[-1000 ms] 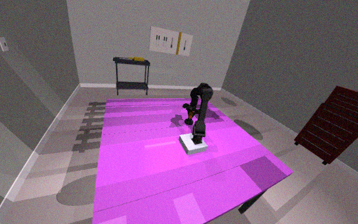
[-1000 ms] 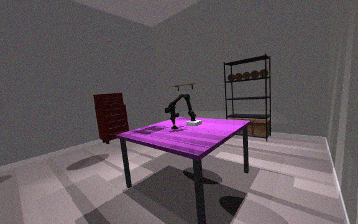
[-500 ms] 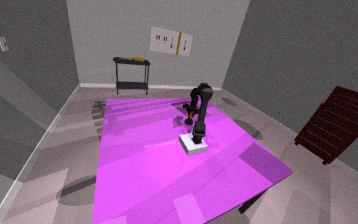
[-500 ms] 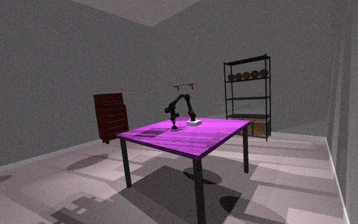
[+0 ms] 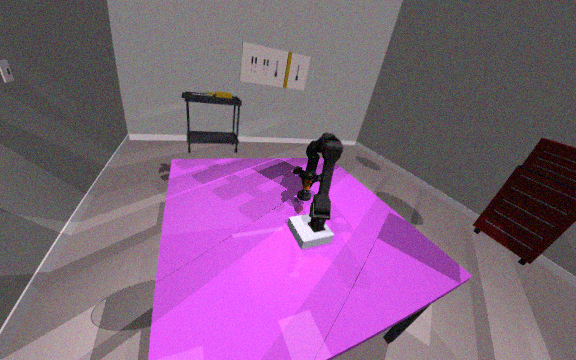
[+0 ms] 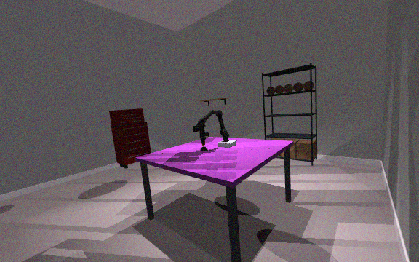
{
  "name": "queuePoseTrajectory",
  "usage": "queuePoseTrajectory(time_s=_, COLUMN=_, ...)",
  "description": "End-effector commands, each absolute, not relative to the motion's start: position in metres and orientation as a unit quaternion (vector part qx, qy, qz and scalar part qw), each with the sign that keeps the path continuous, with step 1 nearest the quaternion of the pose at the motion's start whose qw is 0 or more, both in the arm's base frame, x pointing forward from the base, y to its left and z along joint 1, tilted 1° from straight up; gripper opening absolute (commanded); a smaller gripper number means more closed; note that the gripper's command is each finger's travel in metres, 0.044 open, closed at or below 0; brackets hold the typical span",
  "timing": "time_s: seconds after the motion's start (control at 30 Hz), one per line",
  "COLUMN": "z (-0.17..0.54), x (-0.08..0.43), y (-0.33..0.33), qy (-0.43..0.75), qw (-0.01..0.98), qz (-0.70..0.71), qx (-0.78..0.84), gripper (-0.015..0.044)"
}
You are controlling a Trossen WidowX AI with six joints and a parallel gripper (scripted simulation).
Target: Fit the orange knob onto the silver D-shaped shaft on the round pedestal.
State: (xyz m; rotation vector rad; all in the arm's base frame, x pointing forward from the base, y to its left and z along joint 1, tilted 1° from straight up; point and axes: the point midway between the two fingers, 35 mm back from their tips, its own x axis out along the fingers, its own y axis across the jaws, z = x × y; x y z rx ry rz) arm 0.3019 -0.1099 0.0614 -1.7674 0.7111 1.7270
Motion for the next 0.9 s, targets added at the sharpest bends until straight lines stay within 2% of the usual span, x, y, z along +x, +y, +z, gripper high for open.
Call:
queuePoseTrajectory(time_s=0.0, z=0.0601, x=0.3016, y=-0.11, qy=0.261, qw=0.276, qz=0.645, qx=-0.663, gripper=0.0)
queuePoseTrajectory(time_s=0.87, z=0.0631, x=0.3009, y=-0.1098, qy=0.244, qw=0.258, qz=0.652, qx=-0.67, gripper=0.0)
